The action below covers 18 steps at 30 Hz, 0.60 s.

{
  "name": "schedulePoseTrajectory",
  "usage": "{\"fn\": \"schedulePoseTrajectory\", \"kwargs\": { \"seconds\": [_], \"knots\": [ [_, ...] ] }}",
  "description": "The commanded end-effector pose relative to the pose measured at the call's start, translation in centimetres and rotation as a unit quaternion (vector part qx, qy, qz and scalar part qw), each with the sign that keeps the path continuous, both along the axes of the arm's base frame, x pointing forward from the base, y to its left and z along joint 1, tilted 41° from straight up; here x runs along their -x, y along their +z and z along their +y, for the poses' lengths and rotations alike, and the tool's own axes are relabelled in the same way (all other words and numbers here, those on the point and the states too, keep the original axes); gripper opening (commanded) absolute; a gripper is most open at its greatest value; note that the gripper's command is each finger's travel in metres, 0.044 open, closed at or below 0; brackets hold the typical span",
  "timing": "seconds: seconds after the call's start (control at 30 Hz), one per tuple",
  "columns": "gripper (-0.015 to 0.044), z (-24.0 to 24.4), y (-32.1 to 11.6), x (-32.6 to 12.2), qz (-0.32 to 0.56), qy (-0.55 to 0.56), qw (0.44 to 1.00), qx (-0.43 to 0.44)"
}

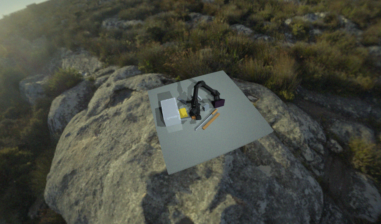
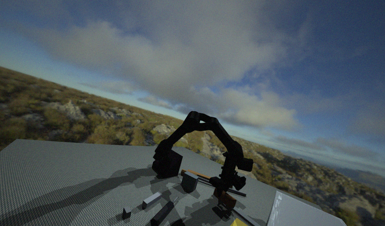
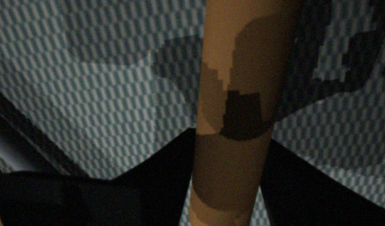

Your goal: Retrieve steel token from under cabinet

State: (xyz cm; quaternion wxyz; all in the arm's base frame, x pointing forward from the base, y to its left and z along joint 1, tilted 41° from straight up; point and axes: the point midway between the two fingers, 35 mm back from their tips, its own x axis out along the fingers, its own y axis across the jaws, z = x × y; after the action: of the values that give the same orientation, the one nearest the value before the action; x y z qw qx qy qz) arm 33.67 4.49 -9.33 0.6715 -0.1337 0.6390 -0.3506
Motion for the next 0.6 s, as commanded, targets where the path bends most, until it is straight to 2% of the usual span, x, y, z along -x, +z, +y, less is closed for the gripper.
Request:
{"fn": "schedulePoseTrajectory", "kwargs": {
  "seconds": [0.0, 0.57],
  "knots": [
    [0.0, -0.2, 0.1, -0.8, -0.001, 0.0, 1.0, -0.002],
    [0.0, -0.6, 0.4, -2.6, -0.002, 0.0, 1.0, -0.002]
  ]
}}
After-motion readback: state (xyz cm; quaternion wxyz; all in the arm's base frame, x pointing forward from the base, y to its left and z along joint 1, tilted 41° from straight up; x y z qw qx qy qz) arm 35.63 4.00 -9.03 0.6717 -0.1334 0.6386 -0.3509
